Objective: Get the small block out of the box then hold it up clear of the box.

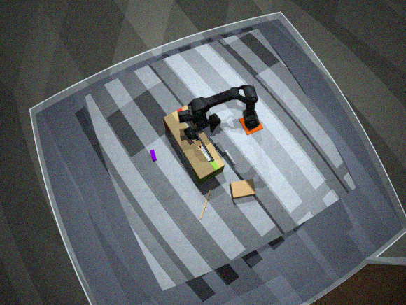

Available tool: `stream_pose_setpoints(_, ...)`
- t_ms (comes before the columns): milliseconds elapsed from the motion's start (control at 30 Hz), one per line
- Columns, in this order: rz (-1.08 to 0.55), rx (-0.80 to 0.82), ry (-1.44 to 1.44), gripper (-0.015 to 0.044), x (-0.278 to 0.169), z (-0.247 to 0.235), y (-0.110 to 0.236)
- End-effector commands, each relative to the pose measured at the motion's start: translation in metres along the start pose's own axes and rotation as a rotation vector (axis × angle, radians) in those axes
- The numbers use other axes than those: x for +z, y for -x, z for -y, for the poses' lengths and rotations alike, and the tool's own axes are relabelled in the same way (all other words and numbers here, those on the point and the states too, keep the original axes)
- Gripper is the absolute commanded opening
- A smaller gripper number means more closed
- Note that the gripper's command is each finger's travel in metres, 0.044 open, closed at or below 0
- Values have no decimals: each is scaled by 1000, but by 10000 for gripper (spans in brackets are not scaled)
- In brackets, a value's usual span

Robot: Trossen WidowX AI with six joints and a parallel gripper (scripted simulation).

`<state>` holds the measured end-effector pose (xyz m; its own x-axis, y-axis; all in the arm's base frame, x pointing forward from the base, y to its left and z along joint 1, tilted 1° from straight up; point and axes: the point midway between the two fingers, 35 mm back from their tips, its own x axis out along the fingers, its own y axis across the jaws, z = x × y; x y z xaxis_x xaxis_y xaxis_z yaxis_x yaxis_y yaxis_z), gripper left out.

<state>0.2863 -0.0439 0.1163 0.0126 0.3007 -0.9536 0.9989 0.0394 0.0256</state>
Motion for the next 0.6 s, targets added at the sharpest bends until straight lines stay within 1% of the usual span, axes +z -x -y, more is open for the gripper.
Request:
stream_pose_setpoints(0,-5,2,0,400,-5,-1,-2)
stream_pose_setpoints(367,-6,2,0,400,-15,-1,-5)
stream_pose_setpoints(567,-5,2,0,400,-5,-1,-2)
